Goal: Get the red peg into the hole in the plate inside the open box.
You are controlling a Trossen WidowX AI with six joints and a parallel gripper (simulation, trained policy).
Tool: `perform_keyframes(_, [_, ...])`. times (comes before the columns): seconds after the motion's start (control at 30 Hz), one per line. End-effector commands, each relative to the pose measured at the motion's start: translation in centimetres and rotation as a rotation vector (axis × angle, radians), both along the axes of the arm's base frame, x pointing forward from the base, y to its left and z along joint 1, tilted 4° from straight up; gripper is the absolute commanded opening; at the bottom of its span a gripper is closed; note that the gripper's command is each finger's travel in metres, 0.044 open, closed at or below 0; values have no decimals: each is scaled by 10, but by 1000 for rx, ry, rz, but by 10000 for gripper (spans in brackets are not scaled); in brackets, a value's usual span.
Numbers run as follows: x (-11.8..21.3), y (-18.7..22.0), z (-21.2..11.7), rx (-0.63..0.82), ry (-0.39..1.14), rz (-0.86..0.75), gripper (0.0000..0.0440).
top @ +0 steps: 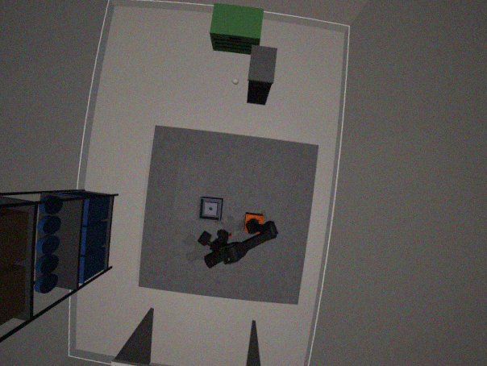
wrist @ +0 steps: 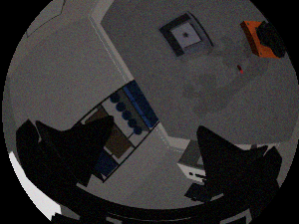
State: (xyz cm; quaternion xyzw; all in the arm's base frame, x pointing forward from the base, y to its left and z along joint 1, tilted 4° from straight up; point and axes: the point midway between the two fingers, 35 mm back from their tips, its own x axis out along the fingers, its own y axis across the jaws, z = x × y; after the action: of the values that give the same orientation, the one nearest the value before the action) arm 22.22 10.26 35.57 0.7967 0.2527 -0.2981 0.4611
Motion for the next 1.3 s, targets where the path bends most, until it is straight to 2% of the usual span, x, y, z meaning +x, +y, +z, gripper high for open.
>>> perform_keyframes(0.0, [8, 6, -32, -83, 90, 52, 440])
perform_keyframes(0.3, [13, 15, -108, -236, 324, 186, 440])
perform_keyframes(0.67, [-1, 19, -193, -341, 615, 347, 440])
perform_keyframes(0.97, [-19, 18, -244, -376, 786, 426, 433])
perform_keyframes(1.27, [-33, 18, -284, -393, 868, 469, 429])
